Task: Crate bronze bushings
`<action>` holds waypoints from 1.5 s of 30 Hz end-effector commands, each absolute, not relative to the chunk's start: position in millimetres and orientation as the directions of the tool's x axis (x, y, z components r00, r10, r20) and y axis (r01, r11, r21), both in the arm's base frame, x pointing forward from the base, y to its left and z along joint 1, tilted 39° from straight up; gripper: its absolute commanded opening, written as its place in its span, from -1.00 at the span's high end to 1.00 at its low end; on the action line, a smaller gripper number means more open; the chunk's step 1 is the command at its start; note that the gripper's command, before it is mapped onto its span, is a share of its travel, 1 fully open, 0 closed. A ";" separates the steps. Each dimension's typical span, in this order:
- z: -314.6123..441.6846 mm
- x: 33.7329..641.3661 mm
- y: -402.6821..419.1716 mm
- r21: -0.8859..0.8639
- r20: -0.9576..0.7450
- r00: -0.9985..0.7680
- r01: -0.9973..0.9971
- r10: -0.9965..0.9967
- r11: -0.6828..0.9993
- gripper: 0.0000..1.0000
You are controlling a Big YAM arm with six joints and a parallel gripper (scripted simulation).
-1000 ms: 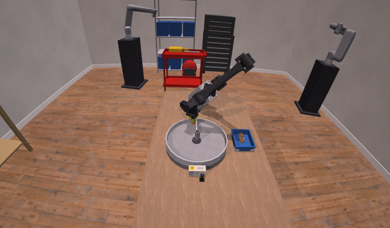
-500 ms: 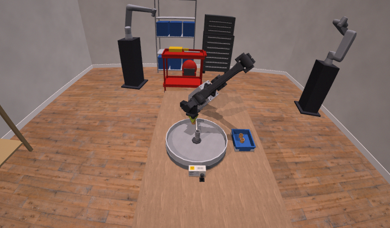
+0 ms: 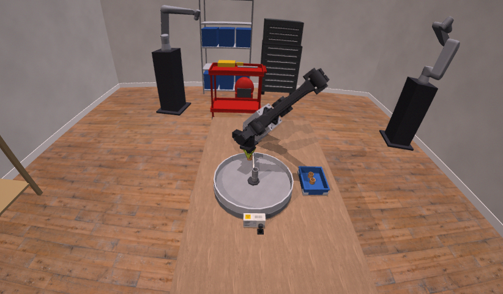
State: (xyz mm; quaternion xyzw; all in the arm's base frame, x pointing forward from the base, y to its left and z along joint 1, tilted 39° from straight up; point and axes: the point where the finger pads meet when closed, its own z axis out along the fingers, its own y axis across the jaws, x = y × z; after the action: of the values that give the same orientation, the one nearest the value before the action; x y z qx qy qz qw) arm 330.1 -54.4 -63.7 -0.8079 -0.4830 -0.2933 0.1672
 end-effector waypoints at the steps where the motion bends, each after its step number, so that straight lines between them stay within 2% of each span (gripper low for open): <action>1: -65.2 330.2 -52.8 0.011 0.636 0.362 0.879 0.681 -0.477 1.00; 18: -38.5 336.4 -79.7 0.056 0.634 0.347 0.871 0.692 -0.488 1.00; 45: 37.6 307.0 -136.0 0.068 0.622 0.344 0.871 0.703 -0.486 1.00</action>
State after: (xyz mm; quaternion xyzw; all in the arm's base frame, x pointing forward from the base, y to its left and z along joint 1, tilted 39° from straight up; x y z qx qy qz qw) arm 295.9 -114.3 20.3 -0.8110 -0.4772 -0.2922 0.1708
